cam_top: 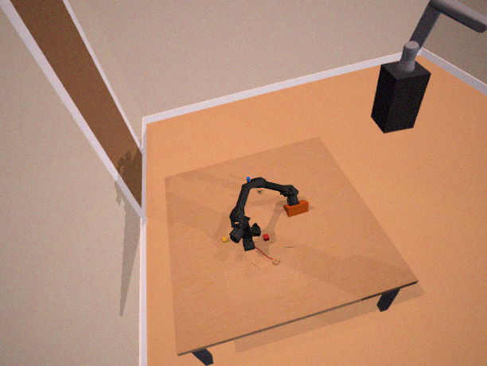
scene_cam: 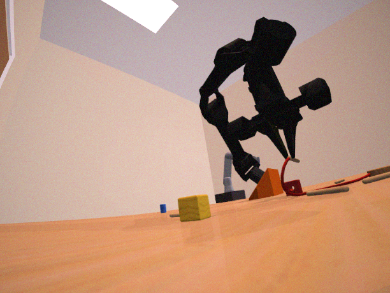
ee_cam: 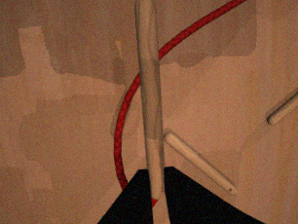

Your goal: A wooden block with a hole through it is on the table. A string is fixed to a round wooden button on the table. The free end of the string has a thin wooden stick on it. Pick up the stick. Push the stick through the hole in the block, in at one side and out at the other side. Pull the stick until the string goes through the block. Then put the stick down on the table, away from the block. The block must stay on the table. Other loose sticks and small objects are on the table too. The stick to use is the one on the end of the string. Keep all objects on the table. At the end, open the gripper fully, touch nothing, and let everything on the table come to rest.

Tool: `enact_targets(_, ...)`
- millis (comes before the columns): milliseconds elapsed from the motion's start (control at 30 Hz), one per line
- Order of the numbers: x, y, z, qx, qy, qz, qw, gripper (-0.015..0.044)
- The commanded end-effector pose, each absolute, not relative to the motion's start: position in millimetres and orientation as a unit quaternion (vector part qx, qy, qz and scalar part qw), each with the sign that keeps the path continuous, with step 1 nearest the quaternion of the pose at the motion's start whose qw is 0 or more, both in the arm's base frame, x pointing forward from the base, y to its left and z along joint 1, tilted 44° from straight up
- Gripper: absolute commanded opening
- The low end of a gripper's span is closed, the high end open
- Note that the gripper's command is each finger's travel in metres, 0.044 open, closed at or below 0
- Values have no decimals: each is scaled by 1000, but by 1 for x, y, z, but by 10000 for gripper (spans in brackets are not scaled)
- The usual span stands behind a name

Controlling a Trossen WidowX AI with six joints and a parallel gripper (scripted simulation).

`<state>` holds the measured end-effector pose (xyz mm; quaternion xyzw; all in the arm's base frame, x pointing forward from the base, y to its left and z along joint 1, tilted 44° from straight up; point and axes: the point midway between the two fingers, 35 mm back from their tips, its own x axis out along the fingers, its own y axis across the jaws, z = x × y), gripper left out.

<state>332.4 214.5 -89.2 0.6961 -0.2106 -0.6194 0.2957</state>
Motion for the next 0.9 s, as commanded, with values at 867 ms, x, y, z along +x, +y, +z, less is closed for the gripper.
enact_targets(867, 371, 218, -89, 695, -212, -619, 298, 0)
